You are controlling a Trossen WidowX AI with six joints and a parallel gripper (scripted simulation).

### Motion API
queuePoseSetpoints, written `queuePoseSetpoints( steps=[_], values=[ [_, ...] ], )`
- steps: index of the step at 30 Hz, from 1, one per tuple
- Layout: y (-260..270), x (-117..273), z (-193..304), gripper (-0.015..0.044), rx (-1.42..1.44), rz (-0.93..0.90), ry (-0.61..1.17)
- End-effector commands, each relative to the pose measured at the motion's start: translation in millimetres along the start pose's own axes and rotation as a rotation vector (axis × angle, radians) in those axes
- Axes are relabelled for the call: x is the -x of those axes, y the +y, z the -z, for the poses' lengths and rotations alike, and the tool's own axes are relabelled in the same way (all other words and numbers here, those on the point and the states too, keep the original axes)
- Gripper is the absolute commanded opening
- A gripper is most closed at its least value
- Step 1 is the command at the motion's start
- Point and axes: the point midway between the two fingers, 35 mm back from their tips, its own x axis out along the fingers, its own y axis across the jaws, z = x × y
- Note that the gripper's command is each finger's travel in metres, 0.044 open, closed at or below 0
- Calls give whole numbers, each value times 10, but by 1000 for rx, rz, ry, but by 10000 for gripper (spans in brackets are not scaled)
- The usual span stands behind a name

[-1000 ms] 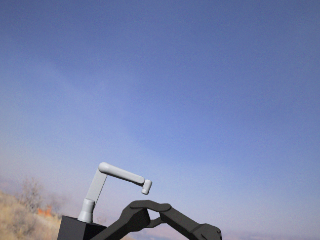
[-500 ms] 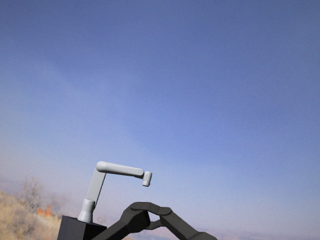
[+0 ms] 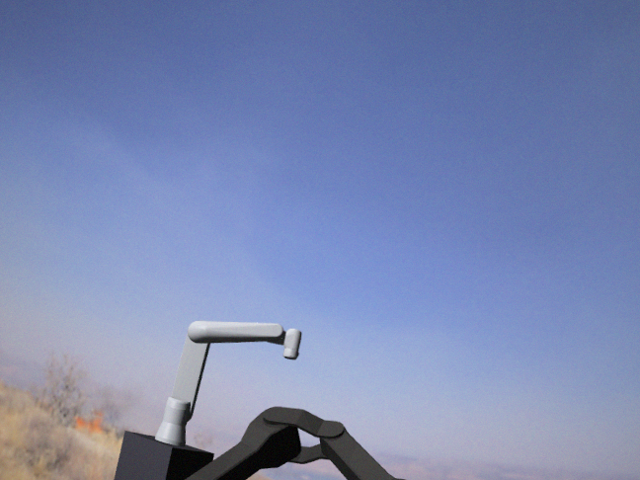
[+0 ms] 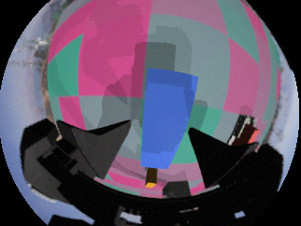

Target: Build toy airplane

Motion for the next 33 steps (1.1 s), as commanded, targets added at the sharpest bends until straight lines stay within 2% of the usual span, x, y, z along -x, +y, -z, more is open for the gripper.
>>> queuePoseSetpoints(
  steps=[1, 8, 14, 19, 33],
  values=[
    [-5, -15, -5, 361, -5, -4, -3],
    [-5, -15, -5, 177, -5, -4, -3],
    [-5, -15, -5, 138, -5, -4, -3],
    [-9, 14, -5, 6, -2, -3, -2],
    [-33, 383, -47, 0, 5, 6, -1]
  ],
)
